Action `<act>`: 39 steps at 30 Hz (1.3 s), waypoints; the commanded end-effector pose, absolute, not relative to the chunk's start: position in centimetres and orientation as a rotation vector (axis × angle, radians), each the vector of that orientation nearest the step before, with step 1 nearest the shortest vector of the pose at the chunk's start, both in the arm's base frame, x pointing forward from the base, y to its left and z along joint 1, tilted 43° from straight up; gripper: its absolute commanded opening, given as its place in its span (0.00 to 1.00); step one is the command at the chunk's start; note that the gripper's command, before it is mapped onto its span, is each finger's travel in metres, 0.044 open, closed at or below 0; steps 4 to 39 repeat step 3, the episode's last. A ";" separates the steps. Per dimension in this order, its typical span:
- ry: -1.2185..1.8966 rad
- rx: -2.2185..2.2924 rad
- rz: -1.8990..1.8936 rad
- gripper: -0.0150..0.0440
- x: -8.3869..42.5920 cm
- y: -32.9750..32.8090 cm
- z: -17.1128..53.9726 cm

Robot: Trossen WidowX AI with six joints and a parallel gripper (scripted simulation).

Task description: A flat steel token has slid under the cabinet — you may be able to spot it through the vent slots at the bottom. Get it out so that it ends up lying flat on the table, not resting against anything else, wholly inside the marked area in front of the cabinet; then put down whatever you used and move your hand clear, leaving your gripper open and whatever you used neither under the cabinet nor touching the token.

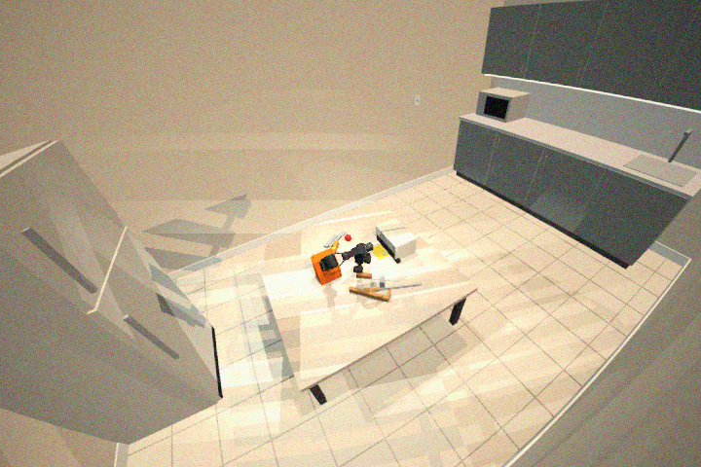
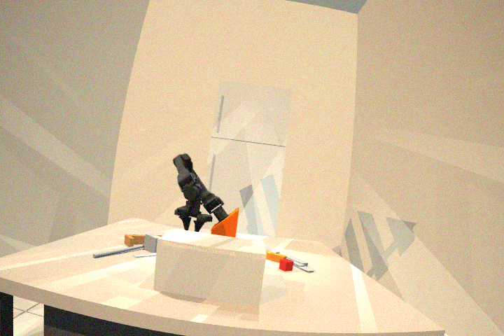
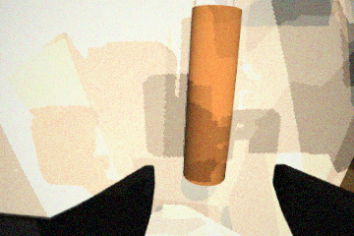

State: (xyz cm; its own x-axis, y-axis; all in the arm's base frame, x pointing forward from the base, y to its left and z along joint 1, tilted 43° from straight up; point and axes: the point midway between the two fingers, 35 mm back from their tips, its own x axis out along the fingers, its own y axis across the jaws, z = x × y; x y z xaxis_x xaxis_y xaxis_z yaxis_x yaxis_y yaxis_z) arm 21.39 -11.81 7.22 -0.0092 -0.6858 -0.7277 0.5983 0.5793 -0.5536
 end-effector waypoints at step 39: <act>1.236 -0.133 -0.987 0.71 21.4 -11.8 7.3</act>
